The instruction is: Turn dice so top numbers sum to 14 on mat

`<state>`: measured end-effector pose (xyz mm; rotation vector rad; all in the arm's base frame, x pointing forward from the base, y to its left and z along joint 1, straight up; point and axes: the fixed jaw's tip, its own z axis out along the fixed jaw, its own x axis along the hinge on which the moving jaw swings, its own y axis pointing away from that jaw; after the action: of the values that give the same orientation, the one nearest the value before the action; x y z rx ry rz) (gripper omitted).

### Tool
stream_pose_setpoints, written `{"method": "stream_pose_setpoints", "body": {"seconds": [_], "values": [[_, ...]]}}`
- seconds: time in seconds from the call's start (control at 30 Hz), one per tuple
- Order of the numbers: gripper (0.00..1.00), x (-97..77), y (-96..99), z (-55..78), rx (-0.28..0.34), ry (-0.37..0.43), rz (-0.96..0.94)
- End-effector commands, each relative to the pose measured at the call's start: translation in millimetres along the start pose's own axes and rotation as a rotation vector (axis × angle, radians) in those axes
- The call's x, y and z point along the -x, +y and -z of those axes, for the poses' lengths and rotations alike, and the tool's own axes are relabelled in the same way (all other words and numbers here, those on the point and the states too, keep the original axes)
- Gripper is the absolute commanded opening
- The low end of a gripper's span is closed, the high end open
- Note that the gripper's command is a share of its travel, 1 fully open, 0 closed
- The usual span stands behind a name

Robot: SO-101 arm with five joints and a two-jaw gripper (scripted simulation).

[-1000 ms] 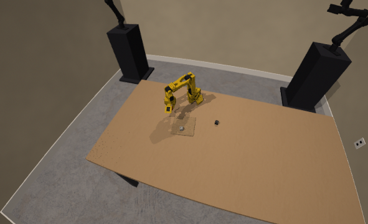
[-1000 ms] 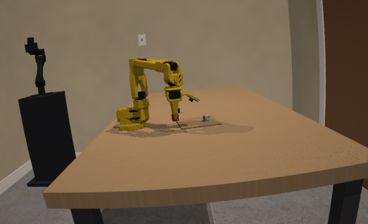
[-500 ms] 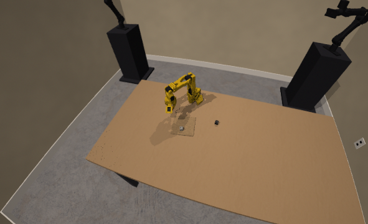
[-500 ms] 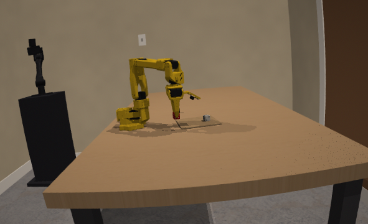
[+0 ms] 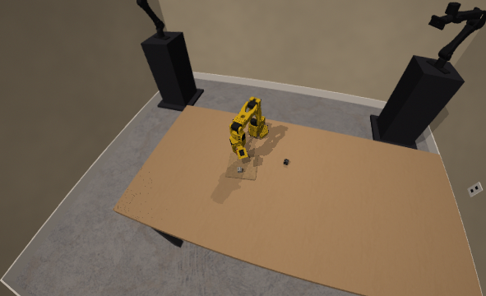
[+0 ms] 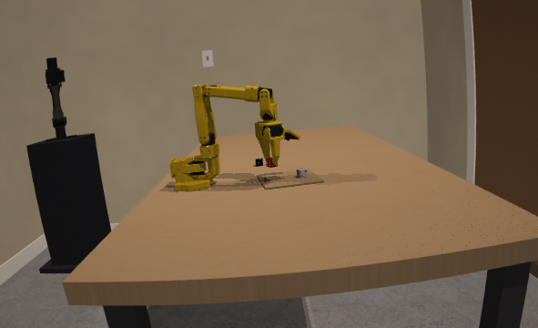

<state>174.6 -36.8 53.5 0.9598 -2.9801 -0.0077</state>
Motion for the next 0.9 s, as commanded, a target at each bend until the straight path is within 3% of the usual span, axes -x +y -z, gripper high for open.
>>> {"method": "stream_pose_setpoints", "body": {"seconds": [0.0, 0.17, 0.87], "values": [[0.0, 19.5, 10.7, 7.4, -0.044, -0.043, 0.119], [0.0, 25.6, 18.5, 6.9, -0.043, -0.043, 0.172], [0.0, 25.8, 18.7, 6.9, -0.043, -0.043, 0.174]]}}
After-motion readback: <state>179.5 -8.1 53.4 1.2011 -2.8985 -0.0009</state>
